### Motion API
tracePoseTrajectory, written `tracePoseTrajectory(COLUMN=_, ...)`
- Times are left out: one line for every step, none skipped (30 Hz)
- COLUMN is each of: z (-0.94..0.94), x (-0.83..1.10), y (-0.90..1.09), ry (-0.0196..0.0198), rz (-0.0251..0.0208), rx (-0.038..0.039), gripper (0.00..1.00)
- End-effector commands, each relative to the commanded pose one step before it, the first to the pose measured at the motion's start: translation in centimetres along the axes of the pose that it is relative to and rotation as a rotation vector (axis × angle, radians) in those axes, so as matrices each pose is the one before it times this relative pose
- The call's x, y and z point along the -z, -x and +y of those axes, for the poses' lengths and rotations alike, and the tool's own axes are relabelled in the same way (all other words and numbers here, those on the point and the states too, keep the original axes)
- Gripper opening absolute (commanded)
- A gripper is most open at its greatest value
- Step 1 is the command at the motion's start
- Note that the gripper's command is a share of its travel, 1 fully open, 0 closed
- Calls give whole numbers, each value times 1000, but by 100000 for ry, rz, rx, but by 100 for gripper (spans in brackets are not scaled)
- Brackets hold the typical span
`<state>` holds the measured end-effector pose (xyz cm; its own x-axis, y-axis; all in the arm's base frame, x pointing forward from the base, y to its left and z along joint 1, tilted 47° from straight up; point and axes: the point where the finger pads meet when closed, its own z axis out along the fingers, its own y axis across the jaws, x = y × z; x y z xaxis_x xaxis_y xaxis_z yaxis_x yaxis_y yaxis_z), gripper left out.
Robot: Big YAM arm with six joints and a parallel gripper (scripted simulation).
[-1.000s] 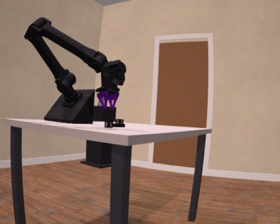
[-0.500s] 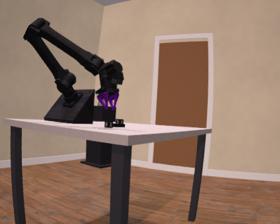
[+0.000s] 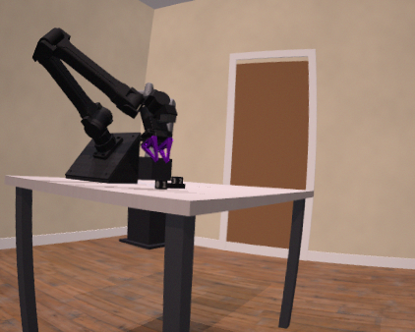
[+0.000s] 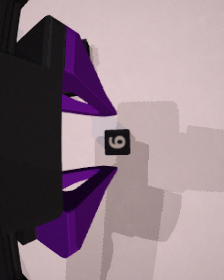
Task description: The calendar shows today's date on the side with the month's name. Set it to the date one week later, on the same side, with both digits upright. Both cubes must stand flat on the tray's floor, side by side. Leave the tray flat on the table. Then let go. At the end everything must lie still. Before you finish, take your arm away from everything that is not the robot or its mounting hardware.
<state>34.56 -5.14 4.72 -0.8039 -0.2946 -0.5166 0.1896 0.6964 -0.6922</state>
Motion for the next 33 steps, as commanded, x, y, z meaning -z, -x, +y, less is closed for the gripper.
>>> tracePoseTrajectory(z=-278, x=363, y=963, ry=280, rz=-4141, rx=1007, gripper=44)
tracePoseTrajectory(z=-22, x=-39, y=-25, ry=-46, rz=-42, rx=-77, gripper=44)
tracePoseTrajectory(z=0, x=0, y=0, ry=0, rz=0, rx=0, gripper=44)
tracePoseTrajectory(z=0, x=0, y=0, ry=0, rz=0, rx=0, gripper=44)
tracePoseTrajectory(z=2, x=-97, y=-97, ry=-55, rz=67, rx=35, gripper=44)
tracePoseTrajectory(z=116, x=-216, y=-287, ry=0, rz=483, rx=518, gripper=44)
tracePoseTrajectory(z=168, x=-275, y=-377, ry=38, rz=588, rx=715, gripper=44)
tracePoseTrajectory(z=57, x=-50, y=-14, ry=126, rz=-700, rx=-38, gripper=44)
tracePoseTrajectory(z=64, x=-56, y=-17, ry=143, rz=-861, rx=-42, gripper=44)
tracePoseTrajectory(z=67, x=-60, y=-20, ry=151, rz=-1018, rx=-43, gripper=44)
tracePoseTrajectory(z=66, x=-59, y=-23, ry=151, rz=-1168, rx=-41, gripper=44)
tracePoseTrajectory(z=60, x=-54, y=-24, ry=140, rz=-1304, rx=-35, gripper=44)
tracePoseTrajectory(z=50, x=-46, y=-25, ry=120, rz=-1423, rx=-26, gripper=44)
tracePoseTrajectory(z=37, x=-33, y=-25, ry=91, rz=-1521, rx=-14, gripper=44)
tracePoseTrajectory(z=20, x=-19, y=-24, ry=55, rz=-1594, rx=1, gripper=44)
tracePoseTrajectory(z=2, x=-2, y=-22, ry=14, rz=-1639, rx=17, gripper=44)
tracePoseTrajectory(z=-17, x=15, y=-19, ry=-29, rz=-1655, rx=33, gripper=44)
tracePoseTrajectory(z=-35, x=32, y=-15, ry=-70, rz=-1640, rx=49, gripper=44)
tracePoseTrajectory(z=-51, x=46, y=-10, ry=-107, rz=-1594, rx=63, gripper=44)
tracePoseTrajectory(z=0, x=0, y=0, ry=0, rz=0, rx=0, gripper=44)
tracePoseTrajectory(z=0, x=0, y=0, ry=0, rz=0, rx=0, gripper=44)
tracePoseTrajectory(z=-64, x=58, y=-6, ry=-139, rz=-1518, rx=74, gripper=44)
tracePoseTrajectory(z=-72, x=66, y=-2, ry=-159, rz=-1415, rx=80, gripper=44)
tracePoseTrajectory(z=-76, x=69, y=1, ry=-170, rz=-1286, rx=83, gripper=44)
tracePoseTrajectory(z=-76, x=69, y=4, ry=-171, rz=-1137, rx=82, gripper=44)
tracePoseTrajectory(z=-71, x=64, y=6, ry=-161, rz=-973, rx=76, gripper=44)
tracePoseTrajectory(z=-63, x=57, y=6, ry=-142, rz=-799, rx=66, gripper=44)
tracePoseTrajectory(z=-52, x=46, y=6, ry=-118, rz=-624, rx=54, gripper=44)
tracePoseTrajectory(z=-39, x=35, y=5, ry=-89, rz=-453, rx=41, gripper=44)
tracePoseTrajectory(z=-26, x=23, y=3, ry=-60, rz=-297, rx=27, gripper=44)
tracePoseTrajectory(z=-15, x=13, y=2, ry=-34, rz=-164, rx=15, gripper=44)
tracePoseTrajectory(z=-5, x=6, y=2, ry=-10, rz=-68, rx=8, gripper=44)
tracePoseTrajectory(z=103, x=63, y=85, ry=259, rz=-310, rx=145, gripper=44)
